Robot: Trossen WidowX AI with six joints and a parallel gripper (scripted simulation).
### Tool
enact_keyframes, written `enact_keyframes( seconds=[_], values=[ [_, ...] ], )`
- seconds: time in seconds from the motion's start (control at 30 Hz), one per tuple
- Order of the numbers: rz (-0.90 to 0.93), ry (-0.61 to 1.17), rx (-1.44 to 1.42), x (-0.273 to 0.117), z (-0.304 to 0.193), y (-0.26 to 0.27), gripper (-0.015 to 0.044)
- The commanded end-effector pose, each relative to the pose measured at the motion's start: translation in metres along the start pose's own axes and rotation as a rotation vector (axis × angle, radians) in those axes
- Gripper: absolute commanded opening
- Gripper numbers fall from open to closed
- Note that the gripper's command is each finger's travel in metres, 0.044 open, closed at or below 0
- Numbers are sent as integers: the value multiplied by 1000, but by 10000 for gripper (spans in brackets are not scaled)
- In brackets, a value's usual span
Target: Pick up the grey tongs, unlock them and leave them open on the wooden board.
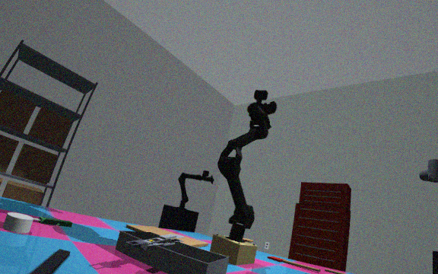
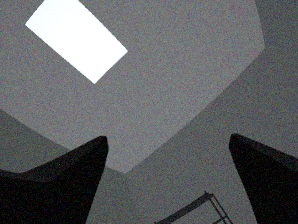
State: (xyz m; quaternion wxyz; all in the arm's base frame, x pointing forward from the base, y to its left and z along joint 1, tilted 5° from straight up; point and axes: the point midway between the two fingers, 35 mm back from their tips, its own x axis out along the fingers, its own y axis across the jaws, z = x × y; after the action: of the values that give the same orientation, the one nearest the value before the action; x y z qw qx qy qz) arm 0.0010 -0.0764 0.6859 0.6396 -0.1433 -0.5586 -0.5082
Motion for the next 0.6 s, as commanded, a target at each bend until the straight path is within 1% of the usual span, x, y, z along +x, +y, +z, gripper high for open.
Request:
enact_keyframes(
  seconds=[0.0, 0.13, 0.17, 0.33, 0.57],
  values=[
    [-2, -4, -5, 0, 1, -1, 374],
    [-51, -75, -78, 1, 21, -18, 269],
    [-63, -98, -101, 1, 26, -22, 260],
    [-158, -246, -237, -7, 69, -50, 260],
    [-294, -470, -442, -35, 138, -74, 260]
  ],
)
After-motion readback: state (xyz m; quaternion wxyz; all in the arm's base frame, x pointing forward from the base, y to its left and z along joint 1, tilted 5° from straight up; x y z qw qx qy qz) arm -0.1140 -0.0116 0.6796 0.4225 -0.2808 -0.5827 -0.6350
